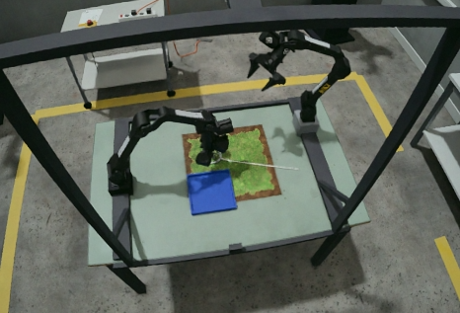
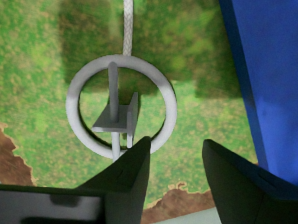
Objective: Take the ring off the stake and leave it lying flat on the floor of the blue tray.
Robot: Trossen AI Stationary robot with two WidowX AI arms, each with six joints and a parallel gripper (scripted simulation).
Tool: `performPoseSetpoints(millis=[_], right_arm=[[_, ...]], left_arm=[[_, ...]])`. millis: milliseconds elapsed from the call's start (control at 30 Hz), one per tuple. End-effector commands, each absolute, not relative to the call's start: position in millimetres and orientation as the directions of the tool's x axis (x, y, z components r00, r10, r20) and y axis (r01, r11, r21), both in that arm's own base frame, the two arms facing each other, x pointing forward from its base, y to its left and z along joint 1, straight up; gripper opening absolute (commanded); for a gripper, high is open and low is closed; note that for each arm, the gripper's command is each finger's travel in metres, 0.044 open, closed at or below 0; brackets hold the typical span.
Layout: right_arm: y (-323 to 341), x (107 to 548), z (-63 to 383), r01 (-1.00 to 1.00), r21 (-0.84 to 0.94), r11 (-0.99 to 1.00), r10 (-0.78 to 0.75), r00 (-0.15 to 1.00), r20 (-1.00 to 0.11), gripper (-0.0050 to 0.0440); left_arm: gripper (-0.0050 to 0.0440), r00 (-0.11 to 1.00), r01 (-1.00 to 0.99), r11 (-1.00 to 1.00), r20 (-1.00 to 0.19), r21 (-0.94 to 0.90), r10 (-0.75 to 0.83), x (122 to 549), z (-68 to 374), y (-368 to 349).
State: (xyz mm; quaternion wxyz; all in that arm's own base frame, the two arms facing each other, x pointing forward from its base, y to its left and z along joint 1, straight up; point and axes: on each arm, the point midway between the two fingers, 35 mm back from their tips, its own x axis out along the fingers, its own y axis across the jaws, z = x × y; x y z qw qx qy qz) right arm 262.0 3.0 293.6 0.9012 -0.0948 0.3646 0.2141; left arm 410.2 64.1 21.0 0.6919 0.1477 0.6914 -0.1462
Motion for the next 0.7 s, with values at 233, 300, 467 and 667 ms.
performPoseSetpoints(millis=[233, 300, 467, 667], right_arm=[[3.8, 258.8, 296.1, -0.459, -0.012, 0.888, 0.320, 0.637, -0.702, 0.0440], [3.8, 258.8, 296.1, -0.459, -0.012, 0.888, 0.320, 0.637, -0.702, 0.0440], [3.8, 258.8, 296.1, -0.459, -0.012, 0.888, 0.320, 0.637, -0.702, 0.0440], [3.8, 258.8, 296.1, -0.459, -0.012, 0.888, 0.320, 0.637, -0.702, 0.0440]], left_arm=[[0.0144, 0.005, 0.407, 0.913, -1.000, 0.002, 0.001, 410.8, -2.8, 62.4], [0.0144, 0.005, 0.407, 0.913, -1.000, 0.002, 0.001, 410.8, -2.8, 62.4], [0.0144, 0.005, 0.407, 0.913, -1.000, 0.002, 0.001, 410.8, -17.0, 62.4], [0.0144, 0.004, 0.406, 0.914, -1.000, 0.002, 0.001, 410.7, -27.2, 62.9]])
